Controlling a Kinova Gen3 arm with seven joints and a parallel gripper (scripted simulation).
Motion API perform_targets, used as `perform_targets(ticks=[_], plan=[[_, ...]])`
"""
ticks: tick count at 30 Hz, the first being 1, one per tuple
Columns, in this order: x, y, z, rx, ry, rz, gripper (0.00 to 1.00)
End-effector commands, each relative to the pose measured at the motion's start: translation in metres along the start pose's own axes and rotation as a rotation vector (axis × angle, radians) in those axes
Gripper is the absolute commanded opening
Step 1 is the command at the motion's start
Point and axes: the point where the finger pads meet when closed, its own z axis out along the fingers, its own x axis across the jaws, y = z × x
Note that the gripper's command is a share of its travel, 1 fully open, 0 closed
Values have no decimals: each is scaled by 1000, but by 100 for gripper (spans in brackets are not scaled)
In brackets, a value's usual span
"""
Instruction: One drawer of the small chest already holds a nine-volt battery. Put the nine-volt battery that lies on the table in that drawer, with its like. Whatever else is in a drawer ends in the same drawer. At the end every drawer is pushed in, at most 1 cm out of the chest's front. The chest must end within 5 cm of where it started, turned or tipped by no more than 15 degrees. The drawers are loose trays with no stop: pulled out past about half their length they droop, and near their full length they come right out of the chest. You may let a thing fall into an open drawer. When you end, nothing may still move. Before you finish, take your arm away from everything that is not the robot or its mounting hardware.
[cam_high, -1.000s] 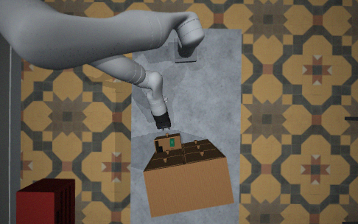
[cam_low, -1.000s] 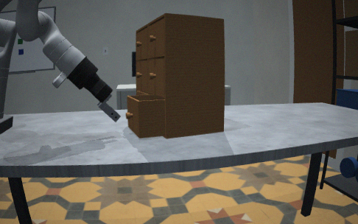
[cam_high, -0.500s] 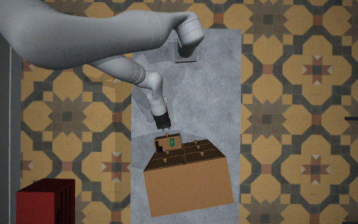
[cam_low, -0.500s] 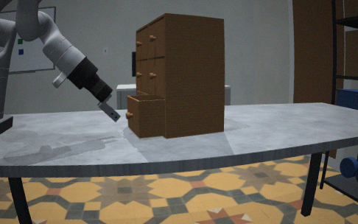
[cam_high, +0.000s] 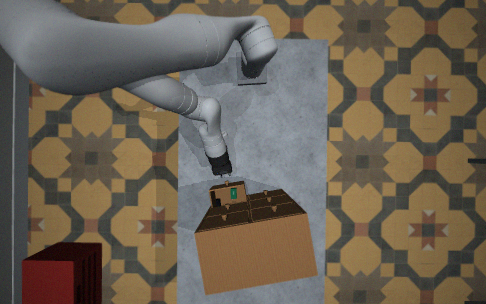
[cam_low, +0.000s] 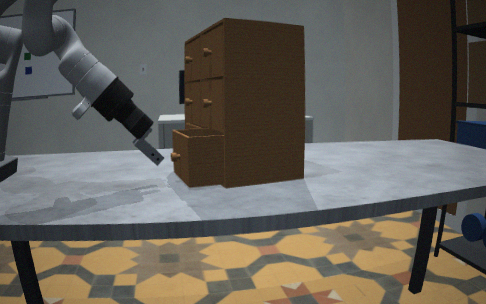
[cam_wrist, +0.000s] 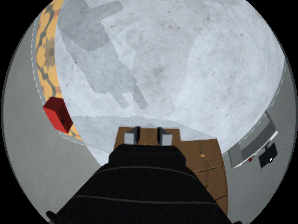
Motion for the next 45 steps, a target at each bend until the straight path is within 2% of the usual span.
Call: perform_targets(ticks=[1,45], plan=[[0,1,0,-2,0,-2,67],[0,24,23,-2,0,-2,67]])
